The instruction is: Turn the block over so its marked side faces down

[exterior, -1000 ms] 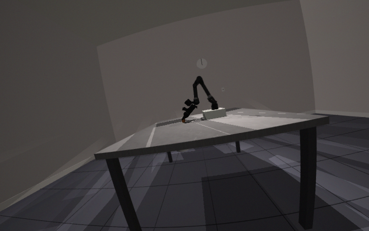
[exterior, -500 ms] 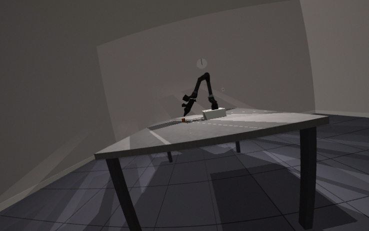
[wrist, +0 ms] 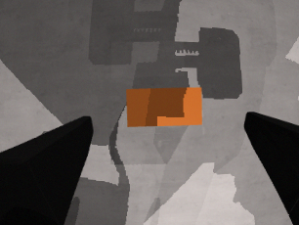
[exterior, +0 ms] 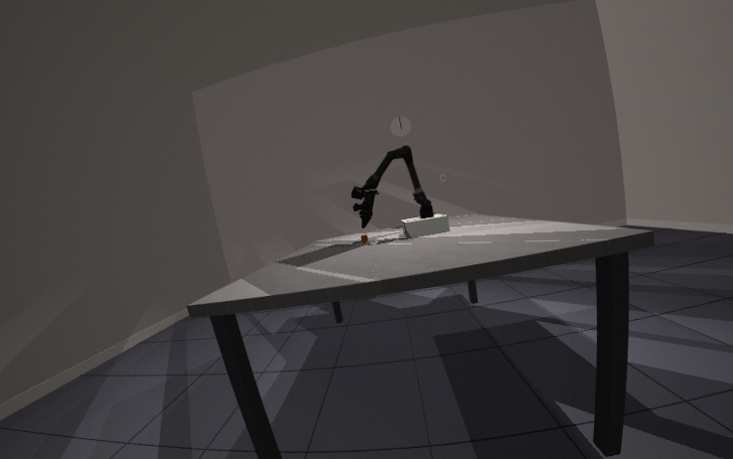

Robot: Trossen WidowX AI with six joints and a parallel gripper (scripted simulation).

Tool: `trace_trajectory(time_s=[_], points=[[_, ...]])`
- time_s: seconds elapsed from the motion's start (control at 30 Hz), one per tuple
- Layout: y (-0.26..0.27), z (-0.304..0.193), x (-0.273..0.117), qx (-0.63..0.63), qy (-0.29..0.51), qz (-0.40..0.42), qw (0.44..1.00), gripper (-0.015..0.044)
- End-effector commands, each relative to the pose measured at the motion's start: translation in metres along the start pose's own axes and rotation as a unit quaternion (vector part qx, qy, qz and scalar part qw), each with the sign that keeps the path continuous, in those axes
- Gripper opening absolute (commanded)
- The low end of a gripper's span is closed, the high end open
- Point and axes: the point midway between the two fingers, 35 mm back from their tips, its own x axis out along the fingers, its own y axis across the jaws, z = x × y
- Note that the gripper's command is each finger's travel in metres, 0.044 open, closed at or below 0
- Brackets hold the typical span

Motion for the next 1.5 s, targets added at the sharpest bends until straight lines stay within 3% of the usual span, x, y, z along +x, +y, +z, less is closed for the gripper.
trace_trajectory(time_s=[0.0,0.27,0.5,0.63,1.47], points=[[-0.001,0.016,-0.005,0.002,0.073,-0.003,0.997,0.0440],[0.001,0.028,-0.017,-0.002,0.182,-0.006,0.983,0.0440],[0.001,0.027,-0.014,-0.002,0.182,-0.006,0.983,0.0440],[0.001,0.015,0.016,-0.002,0.182,-0.006,0.983,0.0440],[0.000,0.003,0.049,-0.002,0.183,-0.006,0.983,0.0440]])
